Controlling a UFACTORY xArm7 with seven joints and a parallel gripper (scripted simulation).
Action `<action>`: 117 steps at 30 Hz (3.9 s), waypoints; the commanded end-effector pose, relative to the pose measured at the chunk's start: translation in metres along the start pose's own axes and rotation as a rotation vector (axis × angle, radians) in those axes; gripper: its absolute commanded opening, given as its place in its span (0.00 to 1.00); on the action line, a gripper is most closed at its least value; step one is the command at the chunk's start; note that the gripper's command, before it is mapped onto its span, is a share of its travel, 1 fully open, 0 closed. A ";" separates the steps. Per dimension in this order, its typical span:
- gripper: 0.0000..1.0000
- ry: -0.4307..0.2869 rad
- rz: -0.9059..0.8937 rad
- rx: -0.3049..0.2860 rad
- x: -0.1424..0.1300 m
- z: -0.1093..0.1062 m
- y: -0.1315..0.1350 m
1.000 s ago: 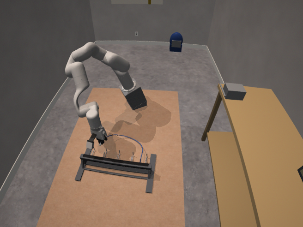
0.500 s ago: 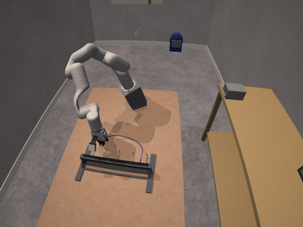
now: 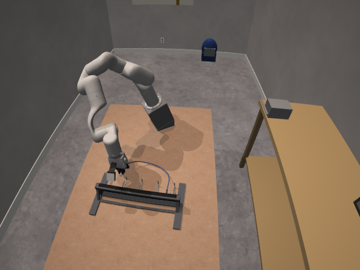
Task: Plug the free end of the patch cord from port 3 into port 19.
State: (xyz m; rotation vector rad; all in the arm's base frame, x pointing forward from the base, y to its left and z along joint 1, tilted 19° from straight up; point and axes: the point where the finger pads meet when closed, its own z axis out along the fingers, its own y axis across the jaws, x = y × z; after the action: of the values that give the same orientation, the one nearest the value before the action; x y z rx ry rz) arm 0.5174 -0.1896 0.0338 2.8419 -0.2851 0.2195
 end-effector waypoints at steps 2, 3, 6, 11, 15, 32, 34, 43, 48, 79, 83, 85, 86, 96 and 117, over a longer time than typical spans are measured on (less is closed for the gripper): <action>0.00 0.004 -0.011 0.000 0.003 -0.002 -0.001; 0.00 0.004 -0.012 0.000 0.003 -0.002 -0.001; 0.00 0.004 -0.014 0.000 0.003 -0.002 -0.001; 0.00 0.004 -0.015 0.000 0.003 -0.002 -0.002; 0.00 0.004 -0.015 0.000 0.003 -0.002 -0.002; 0.00 0.005 -0.015 -0.001 0.004 -0.002 -0.002; 0.00 0.005 -0.016 -0.001 0.005 -0.001 -0.001; 0.00 0.005 -0.017 -0.004 0.013 0.006 -0.001; 0.00 0.005 -0.017 -0.004 0.017 0.009 -0.001; 0.00 0.005 -0.017 -0.004 0.037 0.026 0.000; 0.00 0.005 -0.017 -0.004 0.037 0.026 0.000; 0.00 0.005 -0.017 -0.004 0.037 0.026 0.000; 0.00 0.005 -0.017 -0.004 0.037 0.026 0.000; 0.00 0.006 -0.016 -0.004 0.039 0.026 0.000; 0.00 0.006 -0.016 -0.003 0.063 0.026 -0.001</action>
State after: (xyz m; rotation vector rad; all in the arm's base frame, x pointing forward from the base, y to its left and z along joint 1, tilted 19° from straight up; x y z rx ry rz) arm 0.5778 -0.2076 0.0175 2.8392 -0.2619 0.2181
